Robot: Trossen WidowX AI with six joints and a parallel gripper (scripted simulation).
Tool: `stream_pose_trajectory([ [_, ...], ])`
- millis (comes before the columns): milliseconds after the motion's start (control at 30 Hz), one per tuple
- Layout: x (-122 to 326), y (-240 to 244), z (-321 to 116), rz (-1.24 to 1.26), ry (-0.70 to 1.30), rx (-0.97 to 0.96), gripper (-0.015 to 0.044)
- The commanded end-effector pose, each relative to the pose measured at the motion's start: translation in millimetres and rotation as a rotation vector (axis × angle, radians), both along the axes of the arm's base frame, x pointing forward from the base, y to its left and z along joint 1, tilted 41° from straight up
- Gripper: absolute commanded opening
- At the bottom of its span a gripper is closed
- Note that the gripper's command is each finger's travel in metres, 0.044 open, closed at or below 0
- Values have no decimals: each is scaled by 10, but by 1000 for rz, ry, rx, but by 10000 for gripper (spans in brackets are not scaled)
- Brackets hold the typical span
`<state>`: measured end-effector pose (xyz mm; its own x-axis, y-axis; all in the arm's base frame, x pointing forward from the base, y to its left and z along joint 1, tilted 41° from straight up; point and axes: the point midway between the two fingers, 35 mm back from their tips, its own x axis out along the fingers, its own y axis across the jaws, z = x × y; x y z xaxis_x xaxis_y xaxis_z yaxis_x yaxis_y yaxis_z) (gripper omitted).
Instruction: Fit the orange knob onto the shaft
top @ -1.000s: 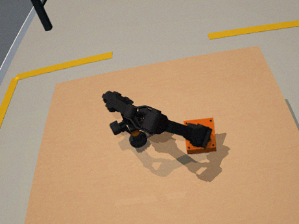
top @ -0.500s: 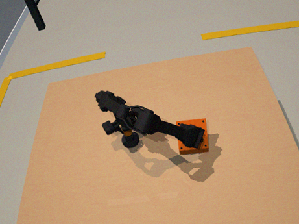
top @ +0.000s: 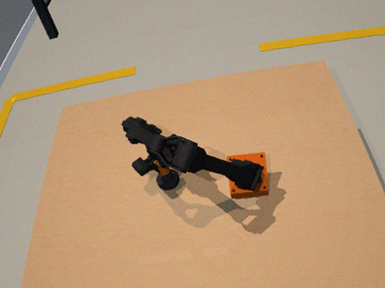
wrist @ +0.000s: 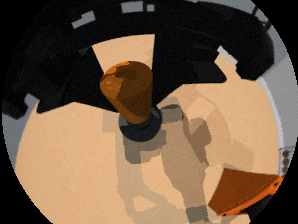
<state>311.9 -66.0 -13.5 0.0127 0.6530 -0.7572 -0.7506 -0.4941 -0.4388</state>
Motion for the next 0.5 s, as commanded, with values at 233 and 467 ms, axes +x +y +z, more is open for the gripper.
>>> stream_pose_trajectory([
  [233,-7,13,-4,6,-6,-2,0],
  [467,-4,16,-6,6,-6,-2,0],
])
